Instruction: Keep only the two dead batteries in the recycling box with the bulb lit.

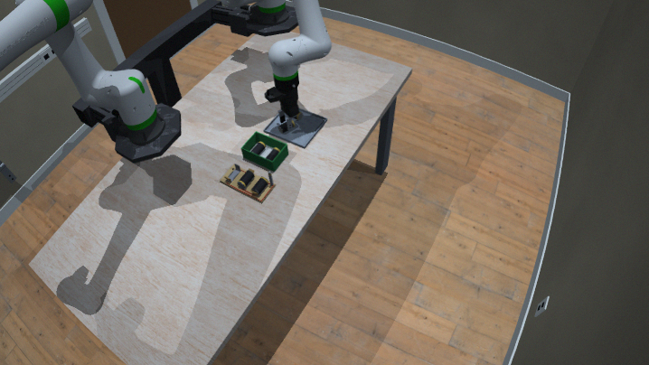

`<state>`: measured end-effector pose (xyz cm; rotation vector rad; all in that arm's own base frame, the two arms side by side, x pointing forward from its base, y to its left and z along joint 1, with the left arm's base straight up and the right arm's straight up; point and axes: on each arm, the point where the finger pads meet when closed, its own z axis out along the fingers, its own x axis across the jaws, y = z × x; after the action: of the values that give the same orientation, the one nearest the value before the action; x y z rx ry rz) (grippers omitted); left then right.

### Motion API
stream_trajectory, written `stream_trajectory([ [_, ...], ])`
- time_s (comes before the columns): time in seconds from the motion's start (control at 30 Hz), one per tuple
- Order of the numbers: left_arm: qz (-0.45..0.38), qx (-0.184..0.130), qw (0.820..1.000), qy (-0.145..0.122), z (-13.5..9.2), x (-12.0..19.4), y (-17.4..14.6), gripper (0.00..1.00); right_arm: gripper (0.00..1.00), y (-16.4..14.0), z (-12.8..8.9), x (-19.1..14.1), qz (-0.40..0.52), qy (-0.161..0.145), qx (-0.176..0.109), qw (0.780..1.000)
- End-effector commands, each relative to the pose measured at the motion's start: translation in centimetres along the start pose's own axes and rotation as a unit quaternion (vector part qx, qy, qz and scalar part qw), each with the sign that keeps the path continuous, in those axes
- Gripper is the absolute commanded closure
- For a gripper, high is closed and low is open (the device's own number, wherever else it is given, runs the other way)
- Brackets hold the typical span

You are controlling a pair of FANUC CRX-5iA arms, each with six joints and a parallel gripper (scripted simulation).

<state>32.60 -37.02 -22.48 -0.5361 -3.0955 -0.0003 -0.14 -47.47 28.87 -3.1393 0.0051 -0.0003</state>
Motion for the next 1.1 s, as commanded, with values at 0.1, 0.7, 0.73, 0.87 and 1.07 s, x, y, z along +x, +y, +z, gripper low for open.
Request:
stream_trajectory([
  [0.1,0.0,0.0,1.0,-0.001,0.42,-0.08,-0.03,0.1,0.0,0.03,-0.1,-0.02,0.0,0.0,-0.001,1.0],
  [0.7,0.0,0.0,1.0,-0.001,0.83,-0.08,-0.03,0.43,0.0,0.03,-0.1,-0.02,0.0,0.0,-0.001,1.0],
  [0.73,0.0,0.0,1.0,-0.001,0.83,-0.08,-0.03,0.43,0.0,0.03,-0.1,-0.02,0.0,0.0,-0.001,1.0],
  [0.87,0.0,0.0,1.0,-0.001,0.83,-0.08,-0.03,0.43,0.0,0.03,-0.1,-0.02,0.0,0.0,-0.001,1.0],
  [1.07,0.0,0.0,1.0,-0.001,0.83,-0.08,-0.03,0.43,0.0,0.03,-0.1,-0.02,0.0,0.0,-0.001,1.0],
])
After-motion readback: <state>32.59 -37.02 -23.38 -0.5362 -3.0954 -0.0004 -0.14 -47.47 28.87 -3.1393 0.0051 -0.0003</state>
